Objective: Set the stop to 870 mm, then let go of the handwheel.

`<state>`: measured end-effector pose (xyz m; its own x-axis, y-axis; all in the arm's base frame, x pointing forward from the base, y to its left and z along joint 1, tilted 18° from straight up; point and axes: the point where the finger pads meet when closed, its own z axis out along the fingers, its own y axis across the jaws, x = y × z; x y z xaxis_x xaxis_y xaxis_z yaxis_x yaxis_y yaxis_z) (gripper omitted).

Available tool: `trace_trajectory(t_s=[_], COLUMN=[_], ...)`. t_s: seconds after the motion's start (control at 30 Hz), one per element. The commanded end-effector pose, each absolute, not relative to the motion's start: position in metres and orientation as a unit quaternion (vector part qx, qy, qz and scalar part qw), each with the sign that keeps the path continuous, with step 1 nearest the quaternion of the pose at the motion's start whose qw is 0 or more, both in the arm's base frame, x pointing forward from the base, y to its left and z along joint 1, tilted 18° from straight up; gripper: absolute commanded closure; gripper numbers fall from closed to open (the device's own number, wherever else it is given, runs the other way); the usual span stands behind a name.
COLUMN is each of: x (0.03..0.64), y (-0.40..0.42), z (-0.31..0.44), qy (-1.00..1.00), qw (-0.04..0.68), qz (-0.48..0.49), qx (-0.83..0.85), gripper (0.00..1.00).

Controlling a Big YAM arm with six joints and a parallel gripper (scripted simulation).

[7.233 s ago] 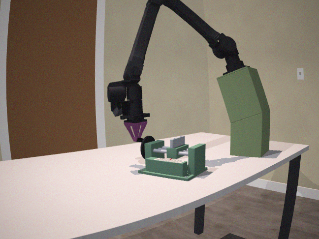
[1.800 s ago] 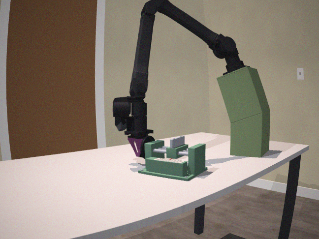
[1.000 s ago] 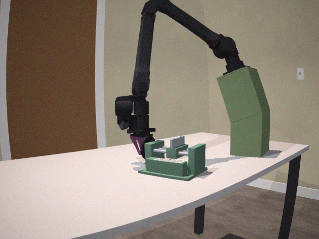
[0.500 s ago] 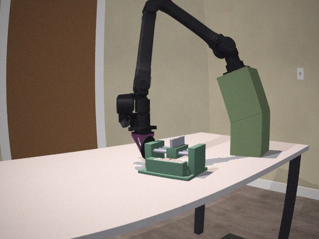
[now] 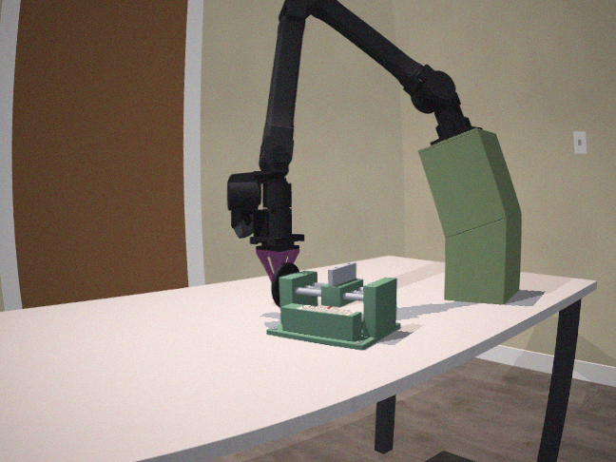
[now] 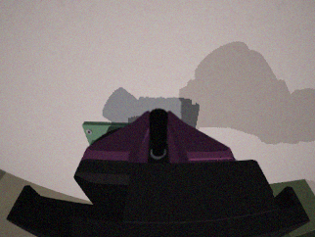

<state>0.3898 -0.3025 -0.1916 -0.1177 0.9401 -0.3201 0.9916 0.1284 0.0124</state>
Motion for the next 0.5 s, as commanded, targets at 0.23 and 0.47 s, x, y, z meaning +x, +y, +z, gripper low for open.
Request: trace_trajectory(t_s=[0.23,0.47], x=[0.393,0.393], y=[-0.297,-0.298], z=[-0.166,-0.162], qy=[0.738,0.737], qw=[0.127,0.126], qz=[-0.110,-0.110], qx=[0.654,0.655], gripper=[0.94,0.94])
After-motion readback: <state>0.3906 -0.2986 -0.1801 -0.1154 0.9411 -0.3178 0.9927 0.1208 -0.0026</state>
